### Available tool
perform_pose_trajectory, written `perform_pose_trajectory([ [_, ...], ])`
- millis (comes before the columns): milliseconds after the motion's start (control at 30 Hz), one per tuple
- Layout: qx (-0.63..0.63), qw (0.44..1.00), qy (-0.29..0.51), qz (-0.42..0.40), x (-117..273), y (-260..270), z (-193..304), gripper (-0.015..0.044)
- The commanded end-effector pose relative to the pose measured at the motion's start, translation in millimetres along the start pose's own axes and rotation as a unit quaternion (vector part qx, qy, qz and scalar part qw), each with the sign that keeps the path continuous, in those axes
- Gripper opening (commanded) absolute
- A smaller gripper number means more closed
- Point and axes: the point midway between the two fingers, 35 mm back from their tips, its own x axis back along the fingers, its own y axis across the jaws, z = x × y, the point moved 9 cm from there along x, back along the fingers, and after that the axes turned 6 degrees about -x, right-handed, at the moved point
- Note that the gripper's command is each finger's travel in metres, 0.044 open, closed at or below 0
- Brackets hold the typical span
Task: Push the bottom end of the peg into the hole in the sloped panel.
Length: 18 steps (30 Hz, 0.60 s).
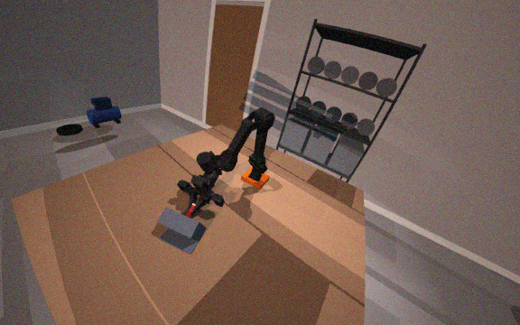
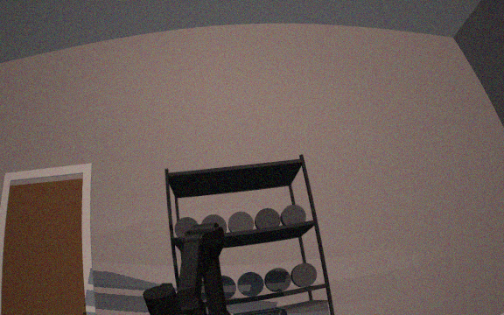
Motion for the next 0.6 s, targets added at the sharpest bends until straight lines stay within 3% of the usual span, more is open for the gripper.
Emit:
perform_pose_trajectory([
  [0,-0.003,1.000,0.001,0.001,-2.9,-0.8,0.2,0.0000],
  [400,0.000,1.000,0.000,0.000,-1.8,-0.3,-0.3,0.0000],
  [567,0.000,1.000,0.000,0.000,-1.8,-0.3,-0.3,0.0131],
])
